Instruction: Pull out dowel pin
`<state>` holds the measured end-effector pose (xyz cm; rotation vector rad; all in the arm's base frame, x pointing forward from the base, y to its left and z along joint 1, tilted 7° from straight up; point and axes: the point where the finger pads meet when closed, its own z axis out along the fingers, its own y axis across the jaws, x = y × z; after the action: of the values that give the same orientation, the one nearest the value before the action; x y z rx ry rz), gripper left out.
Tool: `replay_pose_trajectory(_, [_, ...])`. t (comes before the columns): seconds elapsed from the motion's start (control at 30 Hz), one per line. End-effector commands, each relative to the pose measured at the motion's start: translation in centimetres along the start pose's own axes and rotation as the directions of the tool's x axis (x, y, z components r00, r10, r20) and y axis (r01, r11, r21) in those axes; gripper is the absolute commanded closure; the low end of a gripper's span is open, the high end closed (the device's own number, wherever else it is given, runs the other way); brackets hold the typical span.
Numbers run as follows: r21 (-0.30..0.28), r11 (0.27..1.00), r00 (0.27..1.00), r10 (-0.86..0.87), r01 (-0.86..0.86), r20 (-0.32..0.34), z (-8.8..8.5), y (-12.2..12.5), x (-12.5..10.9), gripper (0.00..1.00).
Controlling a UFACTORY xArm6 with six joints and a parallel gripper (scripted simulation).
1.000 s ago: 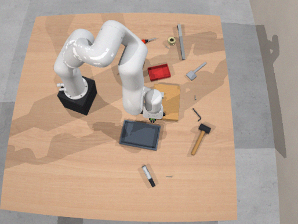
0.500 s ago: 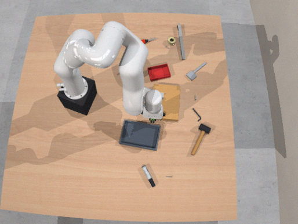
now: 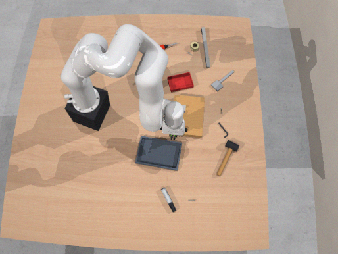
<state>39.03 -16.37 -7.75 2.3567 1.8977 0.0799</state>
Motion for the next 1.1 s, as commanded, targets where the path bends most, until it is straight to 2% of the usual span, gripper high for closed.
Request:
replay_pose_trajectory(0.0, [-0.004,1.0,1.0,0.0,0.0,0.001,-0.09,0.15,-0.03,0.73])
replay_pose_trajectory(1.07, [-0.004,1.0,1.0,0.0,0.0,0.001,-0.09,0.15,-0.03,0.65])
